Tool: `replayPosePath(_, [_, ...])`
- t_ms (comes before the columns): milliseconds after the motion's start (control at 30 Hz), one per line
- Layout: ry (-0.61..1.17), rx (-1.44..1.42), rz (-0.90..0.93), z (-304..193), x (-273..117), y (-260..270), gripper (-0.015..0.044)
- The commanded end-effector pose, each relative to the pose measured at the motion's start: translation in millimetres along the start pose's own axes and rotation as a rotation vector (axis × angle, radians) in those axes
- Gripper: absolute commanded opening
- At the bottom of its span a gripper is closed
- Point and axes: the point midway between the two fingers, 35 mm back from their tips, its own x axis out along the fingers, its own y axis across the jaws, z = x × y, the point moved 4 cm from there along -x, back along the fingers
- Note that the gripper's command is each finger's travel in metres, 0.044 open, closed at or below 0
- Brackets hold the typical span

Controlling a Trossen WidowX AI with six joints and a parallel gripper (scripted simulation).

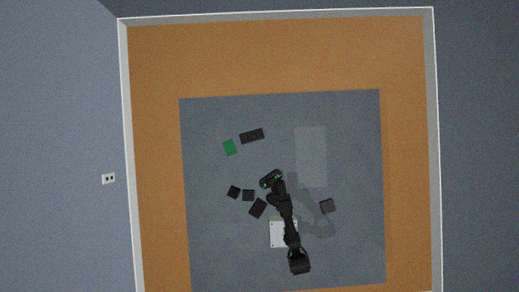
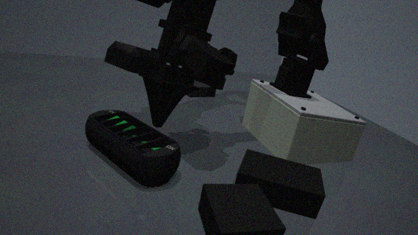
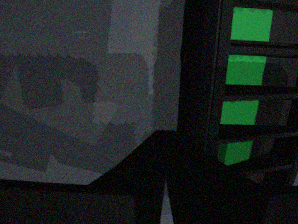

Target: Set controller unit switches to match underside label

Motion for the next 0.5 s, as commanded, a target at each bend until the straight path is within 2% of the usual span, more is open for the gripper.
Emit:
replayPosePath(0, [0.005, -0.002, -0.014, 0.6, -14.9, -2.4, 0.0000])
replayPosePath(400, [0.000, 0.000, 0.002, -0.3, -15.0, -4.9, 0.0000])
replayPosePath(467, [-0.003, 0.002, 0.009, 1.2, -15.7, -7.8, 0.0053])
